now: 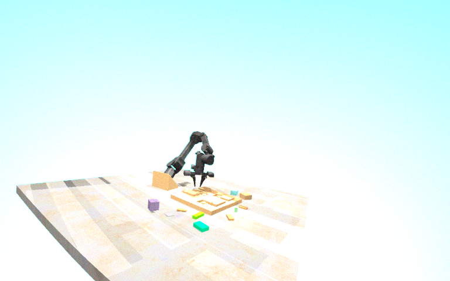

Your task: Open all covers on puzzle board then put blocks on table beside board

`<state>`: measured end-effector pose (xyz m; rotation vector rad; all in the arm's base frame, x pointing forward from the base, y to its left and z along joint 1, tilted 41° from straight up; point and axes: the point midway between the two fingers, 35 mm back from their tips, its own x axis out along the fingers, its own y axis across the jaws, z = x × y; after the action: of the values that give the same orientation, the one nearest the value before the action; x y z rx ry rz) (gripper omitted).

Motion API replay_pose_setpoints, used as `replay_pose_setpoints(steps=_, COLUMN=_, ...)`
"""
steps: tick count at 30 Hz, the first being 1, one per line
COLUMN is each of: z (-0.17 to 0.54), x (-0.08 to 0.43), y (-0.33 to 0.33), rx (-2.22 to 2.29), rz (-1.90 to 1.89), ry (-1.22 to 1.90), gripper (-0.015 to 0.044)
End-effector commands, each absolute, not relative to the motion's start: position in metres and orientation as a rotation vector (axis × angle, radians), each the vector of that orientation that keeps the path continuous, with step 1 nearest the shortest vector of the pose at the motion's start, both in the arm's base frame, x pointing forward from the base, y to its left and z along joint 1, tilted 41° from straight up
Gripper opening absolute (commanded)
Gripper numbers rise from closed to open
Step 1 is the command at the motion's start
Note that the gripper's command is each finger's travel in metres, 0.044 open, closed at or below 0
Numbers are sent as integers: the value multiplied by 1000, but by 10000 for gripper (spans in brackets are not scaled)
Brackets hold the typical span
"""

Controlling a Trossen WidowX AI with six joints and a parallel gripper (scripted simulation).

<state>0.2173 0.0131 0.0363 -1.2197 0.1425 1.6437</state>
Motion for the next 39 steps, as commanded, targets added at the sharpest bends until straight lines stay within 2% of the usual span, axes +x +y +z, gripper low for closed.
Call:
replay_pose_setpoints(steps=1, z=36, x=218, y=14, rx=-1168, rz=1624, ry=193, gripper=144)
replay_pose_setpoints(steps=39, z=36, x=218, y=13, rx=-727, rz=1435, ry=611, gripper=144)
